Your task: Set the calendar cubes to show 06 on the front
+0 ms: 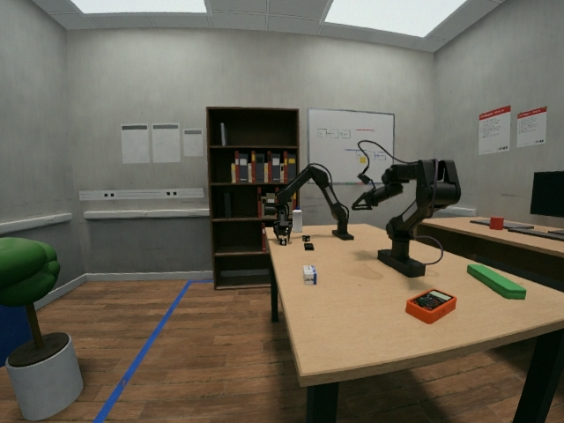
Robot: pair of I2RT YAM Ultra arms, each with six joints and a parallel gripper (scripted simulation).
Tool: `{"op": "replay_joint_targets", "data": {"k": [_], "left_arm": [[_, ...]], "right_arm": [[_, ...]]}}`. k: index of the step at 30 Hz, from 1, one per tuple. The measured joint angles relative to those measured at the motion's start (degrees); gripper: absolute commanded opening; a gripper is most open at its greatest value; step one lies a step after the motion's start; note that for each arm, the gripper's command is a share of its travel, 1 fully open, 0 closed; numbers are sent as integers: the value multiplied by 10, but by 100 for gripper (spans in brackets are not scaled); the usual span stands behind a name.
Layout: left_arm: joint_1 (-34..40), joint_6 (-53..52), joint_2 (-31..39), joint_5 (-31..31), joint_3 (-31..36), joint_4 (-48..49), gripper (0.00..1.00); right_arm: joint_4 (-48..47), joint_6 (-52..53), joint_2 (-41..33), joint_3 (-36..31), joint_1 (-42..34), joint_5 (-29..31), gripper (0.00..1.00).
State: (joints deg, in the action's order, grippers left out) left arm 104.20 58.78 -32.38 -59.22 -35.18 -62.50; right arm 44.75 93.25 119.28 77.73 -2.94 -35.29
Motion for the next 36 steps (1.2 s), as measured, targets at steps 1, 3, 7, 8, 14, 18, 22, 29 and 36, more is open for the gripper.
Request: {"op": "replay_joint_targets", "data": {"k": [1, 3, 7, 8, 14, 18, 22, 29, 36], "left_arm": [[0, 0, 0, 0, 0, 0, 100], [0, 0, 0, 0, 0, 0, 100], [0, 0, 0, 0, 0, 0, 100], [0, 0, 0, 0, 0, 0, 100], [0, 0, 0, 0, 0, 0, 100], [0, 0, 0, 0, 0, 0, 100], [0, 0, 0, 0, 0, 0, 100], [0, 0, 0, 0, 0, 0, 100], [-7, -23, 0, 29, 0, 0, 100]], "right_arm": [[0, 0, -4, -1, 1, -1, 55], [1, -2, -11, -1, 3, -2, 55], [6, -5, -19, -1, 7, -3, 55], [10, -7, -20, -1, 9, -3, 55], [38, -18, -22, 6, 21, -3, 100], [75, -34, -31, 30, 37, -3, 100], [106, -49, -46, 57, 55, -3, 100], [134, -56, -29, 76, 52, -1, 89], [181, -116, -21, 76, 50, 41, 55]]}}
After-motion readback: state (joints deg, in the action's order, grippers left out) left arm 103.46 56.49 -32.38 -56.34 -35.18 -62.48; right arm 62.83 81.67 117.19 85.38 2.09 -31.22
